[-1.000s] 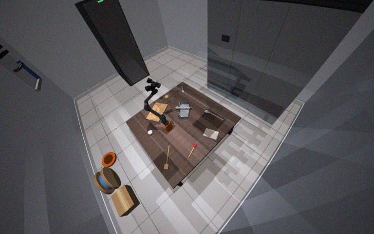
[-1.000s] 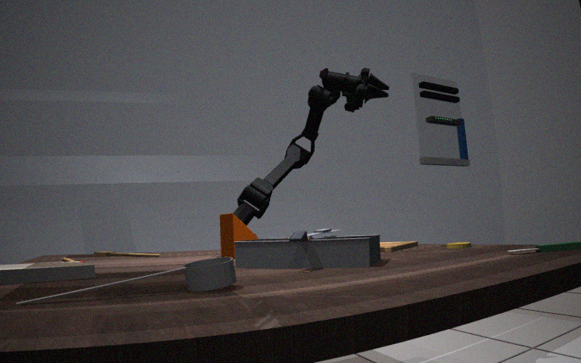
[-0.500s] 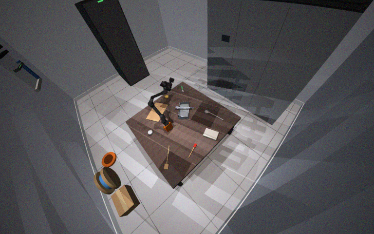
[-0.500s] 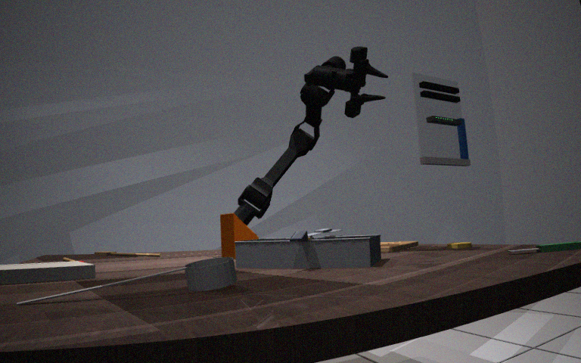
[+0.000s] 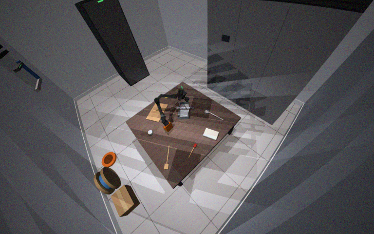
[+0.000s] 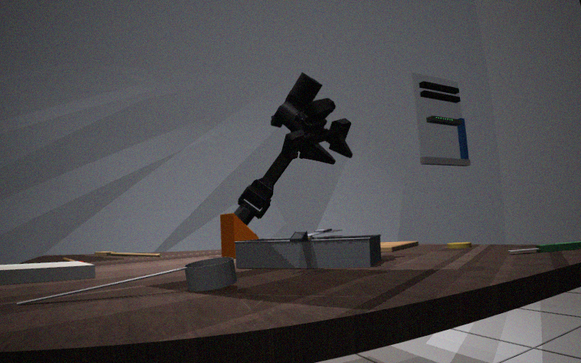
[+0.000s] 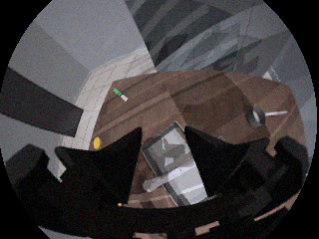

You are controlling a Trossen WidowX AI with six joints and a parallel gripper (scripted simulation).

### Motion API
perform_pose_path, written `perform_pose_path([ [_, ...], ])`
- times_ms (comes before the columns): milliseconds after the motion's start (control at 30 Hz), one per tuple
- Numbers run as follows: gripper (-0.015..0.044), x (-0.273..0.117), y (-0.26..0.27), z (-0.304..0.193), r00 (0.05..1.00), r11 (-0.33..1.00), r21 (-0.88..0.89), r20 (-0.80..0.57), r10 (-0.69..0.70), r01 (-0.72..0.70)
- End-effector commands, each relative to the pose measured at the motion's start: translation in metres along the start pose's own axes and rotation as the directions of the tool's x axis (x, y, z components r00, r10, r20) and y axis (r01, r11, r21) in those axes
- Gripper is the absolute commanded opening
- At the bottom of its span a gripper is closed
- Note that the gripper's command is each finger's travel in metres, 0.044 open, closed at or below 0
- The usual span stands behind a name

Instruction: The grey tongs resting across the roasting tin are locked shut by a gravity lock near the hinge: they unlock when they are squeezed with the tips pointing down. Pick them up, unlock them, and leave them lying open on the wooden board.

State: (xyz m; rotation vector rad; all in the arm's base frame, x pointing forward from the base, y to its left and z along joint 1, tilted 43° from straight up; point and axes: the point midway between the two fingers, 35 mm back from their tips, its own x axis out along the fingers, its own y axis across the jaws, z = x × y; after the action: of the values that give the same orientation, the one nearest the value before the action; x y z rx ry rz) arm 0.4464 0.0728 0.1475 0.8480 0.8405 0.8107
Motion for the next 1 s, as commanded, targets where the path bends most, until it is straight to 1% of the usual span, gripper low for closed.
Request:
perform_pose_path([
  [0,0.026,0.016,-0.04,-0.044,0.992,0.927,0.367,-0.119,-0.037,0.079],
  [67,0.026,0.021,-0.058,-0.07,0.981,0.823,0.549,-0.188,-0.047,0.145],
  [133,0.026,0.024,-0.074,-0.098,0.965,0.679,0.7,-0.259,-0.048,0.222],
  [200,0.026,0.026,-0.082,-0.115,0.952,0.57,0.775,-0.303,-0.044,0.273],
  [233,0.026,0.026,-0.083,-0.117,0.95,0.556,0.783,-0.308,-0.043,0.279],
  [667,0.026,0.021,-0.084,-0.123,0.95,0.556,0.784,-0.308,-0.041,0.278],
  [967,0.026,0.032,-0.086,-0.126,0.949,0.556,0.782,-0.311,-0.045,0.282],
])
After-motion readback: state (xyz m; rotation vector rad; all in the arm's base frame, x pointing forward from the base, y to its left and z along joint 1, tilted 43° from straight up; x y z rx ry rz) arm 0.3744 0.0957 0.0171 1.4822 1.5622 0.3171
